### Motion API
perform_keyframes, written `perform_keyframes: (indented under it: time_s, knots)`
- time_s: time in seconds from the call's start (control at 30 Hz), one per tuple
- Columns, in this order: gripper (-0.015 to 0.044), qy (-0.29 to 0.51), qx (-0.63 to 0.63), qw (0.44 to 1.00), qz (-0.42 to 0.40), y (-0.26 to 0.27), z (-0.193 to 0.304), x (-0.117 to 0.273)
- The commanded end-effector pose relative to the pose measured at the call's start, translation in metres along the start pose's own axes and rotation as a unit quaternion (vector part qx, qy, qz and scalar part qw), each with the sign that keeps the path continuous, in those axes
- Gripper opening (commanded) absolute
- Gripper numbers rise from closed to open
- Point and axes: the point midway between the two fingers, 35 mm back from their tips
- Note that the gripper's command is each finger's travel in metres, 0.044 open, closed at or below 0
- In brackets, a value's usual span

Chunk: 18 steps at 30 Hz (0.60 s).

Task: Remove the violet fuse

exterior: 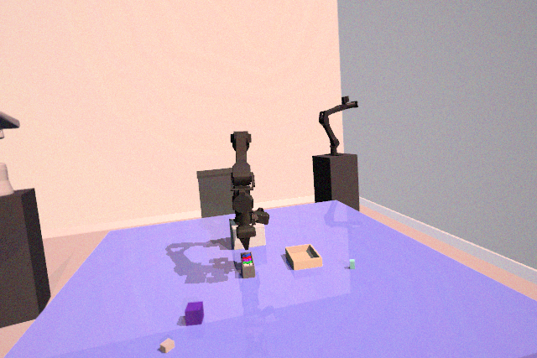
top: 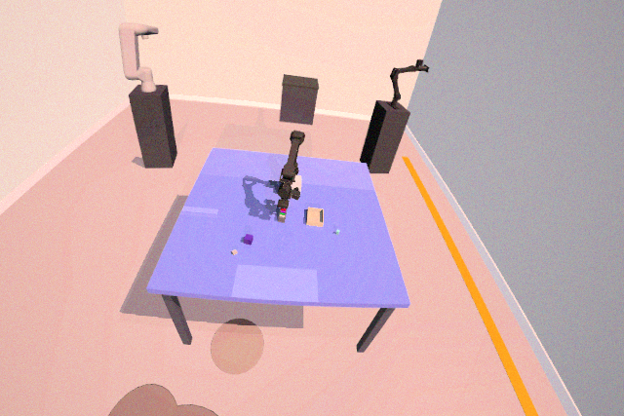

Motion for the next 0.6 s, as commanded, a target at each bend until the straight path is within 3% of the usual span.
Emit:
perform_keyframes:
  time_s: [0.0,0.57]
  knots:
    - [0.0074,0.002,0.002,1.0,-0.004,0.001,0.001,-0.004]
    - [0.0074,0.002,0.002,1.0,-0.004,0.0,0.001,-0.021]
Point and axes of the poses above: the point midway between the two fingers, 35 mm back from their tips, its own x axis back along the fingers, its own y axis across the jaws, z = x × y, and after that the axes turned 5 degrees about x, right-handed
